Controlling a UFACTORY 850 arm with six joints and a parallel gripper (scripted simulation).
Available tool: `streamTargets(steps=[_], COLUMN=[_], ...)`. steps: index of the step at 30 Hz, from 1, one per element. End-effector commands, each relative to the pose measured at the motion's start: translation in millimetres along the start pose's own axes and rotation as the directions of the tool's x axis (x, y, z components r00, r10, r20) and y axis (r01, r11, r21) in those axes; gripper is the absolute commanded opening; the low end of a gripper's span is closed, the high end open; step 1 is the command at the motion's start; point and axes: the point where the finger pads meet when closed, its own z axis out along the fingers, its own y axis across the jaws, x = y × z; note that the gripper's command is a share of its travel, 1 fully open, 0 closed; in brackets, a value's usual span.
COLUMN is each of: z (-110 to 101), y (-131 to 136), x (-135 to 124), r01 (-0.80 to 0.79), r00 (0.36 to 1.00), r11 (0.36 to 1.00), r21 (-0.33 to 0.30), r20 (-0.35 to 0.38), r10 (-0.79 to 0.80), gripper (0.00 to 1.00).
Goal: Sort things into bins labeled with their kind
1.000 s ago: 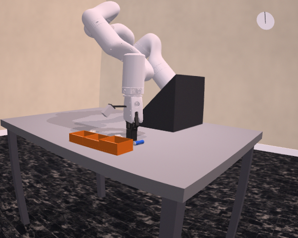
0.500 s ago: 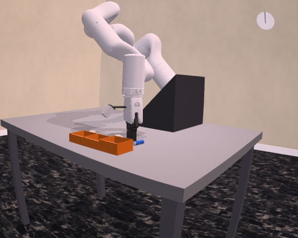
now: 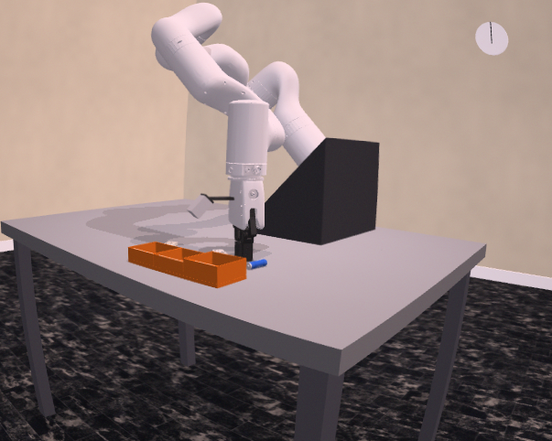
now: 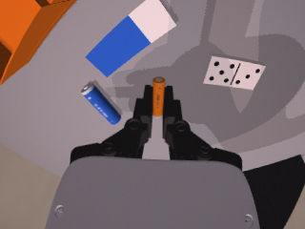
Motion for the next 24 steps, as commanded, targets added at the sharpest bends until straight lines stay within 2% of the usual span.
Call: streamTargets(steps=[1,14,24], z=[-0.6,-0.6,-30.6], y=[-0.5,-0.5,-0.5], x=[0.5,0.5,0.5], r01=[0.000,0.000,0.000], r00=[1.000,1.000,1.000], r11=[1.000,1.000,1.000], r21=[0.001,0.001,0.001], r20=[-0.001,-0.001,-0.001], r10=[0.000,0.000,0.000], gripper=[0.00,0.00,0.00])
